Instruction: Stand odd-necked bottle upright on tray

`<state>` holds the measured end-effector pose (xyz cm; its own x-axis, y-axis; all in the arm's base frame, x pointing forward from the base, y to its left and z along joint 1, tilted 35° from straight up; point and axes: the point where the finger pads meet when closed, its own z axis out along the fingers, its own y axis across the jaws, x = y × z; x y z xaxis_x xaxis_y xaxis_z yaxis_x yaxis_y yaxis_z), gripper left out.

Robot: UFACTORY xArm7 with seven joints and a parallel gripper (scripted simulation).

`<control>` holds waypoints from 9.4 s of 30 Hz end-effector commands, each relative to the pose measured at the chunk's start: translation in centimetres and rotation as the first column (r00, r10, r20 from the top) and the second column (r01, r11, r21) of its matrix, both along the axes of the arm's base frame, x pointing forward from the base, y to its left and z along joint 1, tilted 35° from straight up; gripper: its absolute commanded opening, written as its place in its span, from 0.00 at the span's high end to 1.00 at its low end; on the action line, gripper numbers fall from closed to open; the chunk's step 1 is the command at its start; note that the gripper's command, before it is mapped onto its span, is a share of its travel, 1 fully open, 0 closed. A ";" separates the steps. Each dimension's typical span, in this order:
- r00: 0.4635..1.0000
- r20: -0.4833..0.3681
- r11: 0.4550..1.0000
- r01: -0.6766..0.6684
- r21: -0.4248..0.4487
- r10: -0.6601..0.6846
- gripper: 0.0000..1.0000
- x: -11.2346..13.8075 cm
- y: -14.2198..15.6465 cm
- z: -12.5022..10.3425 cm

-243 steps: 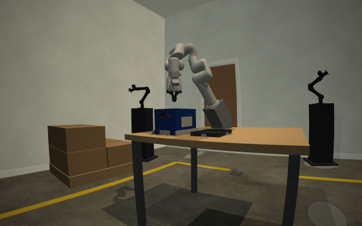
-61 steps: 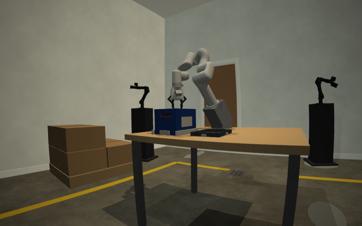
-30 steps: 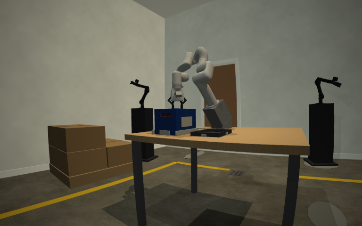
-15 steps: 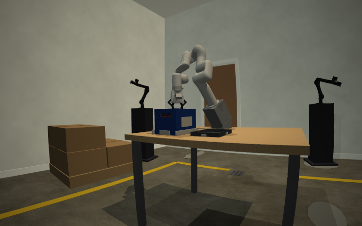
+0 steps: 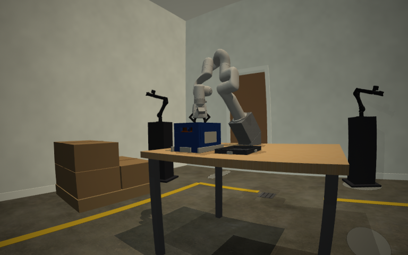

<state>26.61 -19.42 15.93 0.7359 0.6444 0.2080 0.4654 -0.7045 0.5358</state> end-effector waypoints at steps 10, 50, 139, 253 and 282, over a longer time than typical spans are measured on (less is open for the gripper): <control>1.000 0.002 1.000 0.001 -0.002 -0.001 0.35 0.2 -0.1 -0.2; 1.000 0.002 1.000 0.001 -0.002 -0.001 1.00 0.2 -0.1 -0.2; 1.000 0.002 1.000 0.001 -0.002 -0.001 1.00 -2.0 1.1 3.0; 1.000 0.002 1.000 0.001 -0.002 -0.001 1.00 -4.5 2.6 7.2; 1.000 0.002 1.000 0.001 -0.002 -0.001 1.00 -5.9 3.4 9.4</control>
